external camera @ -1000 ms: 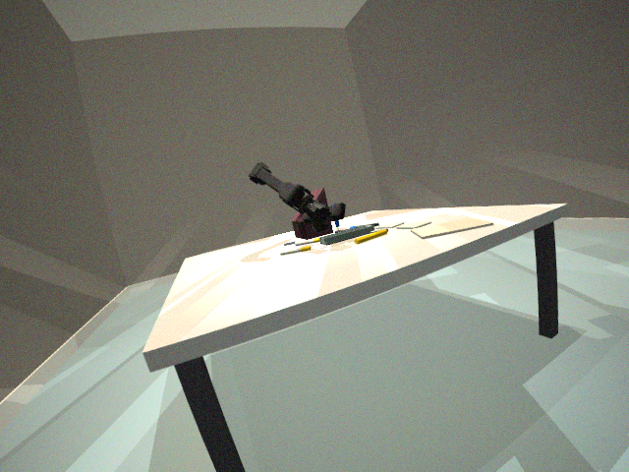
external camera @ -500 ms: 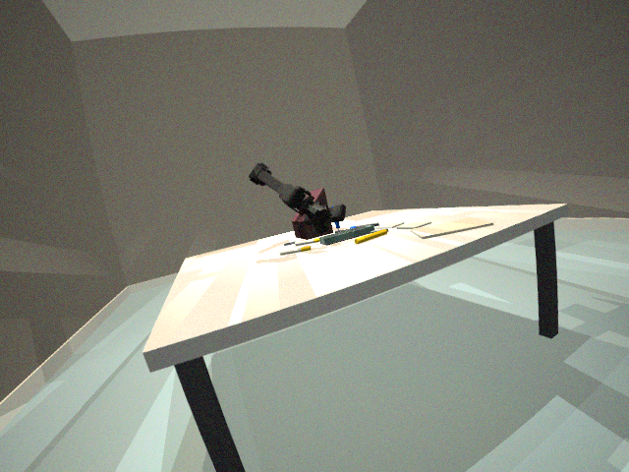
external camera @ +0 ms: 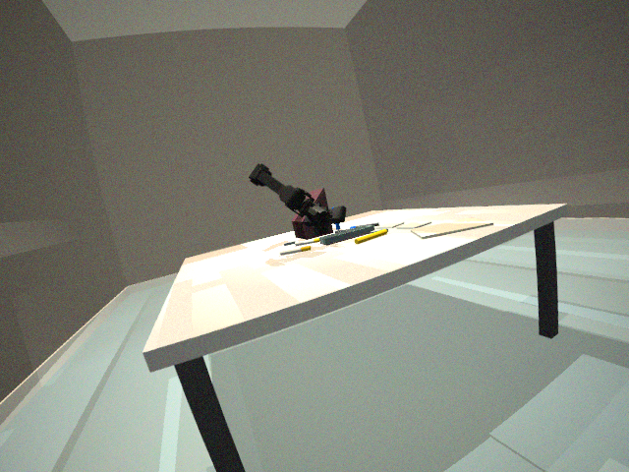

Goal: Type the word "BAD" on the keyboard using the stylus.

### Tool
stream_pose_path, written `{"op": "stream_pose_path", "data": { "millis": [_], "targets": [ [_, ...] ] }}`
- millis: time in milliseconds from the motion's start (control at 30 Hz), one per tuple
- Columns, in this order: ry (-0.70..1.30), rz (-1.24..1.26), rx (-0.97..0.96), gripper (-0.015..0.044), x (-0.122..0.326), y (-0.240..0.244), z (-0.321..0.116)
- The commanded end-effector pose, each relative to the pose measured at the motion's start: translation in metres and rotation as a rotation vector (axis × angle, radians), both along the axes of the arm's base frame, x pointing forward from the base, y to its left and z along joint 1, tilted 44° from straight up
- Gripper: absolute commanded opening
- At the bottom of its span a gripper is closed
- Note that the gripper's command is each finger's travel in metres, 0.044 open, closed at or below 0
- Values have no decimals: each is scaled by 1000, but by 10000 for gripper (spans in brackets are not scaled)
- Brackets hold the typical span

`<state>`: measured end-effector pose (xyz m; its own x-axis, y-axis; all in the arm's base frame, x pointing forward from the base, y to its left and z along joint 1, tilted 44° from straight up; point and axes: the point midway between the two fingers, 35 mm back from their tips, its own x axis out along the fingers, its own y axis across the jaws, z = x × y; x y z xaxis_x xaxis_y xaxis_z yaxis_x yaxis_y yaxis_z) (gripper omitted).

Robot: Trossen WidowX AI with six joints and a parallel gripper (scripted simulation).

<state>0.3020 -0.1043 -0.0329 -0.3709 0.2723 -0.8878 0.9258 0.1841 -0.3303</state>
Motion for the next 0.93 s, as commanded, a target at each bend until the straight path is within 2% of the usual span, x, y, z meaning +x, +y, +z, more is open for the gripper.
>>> {"op": "stream_pose_path", "data": {
  "millis": [0,233,500,900],
  "targets": [
    [-1,9,-4,81,0,0,0],
    [-1,9,-4,81,1,1,1],
    [-1,9,-2,81,3,25,26],
    [-5,21,-6,81,4,24,24]
  ]
}}
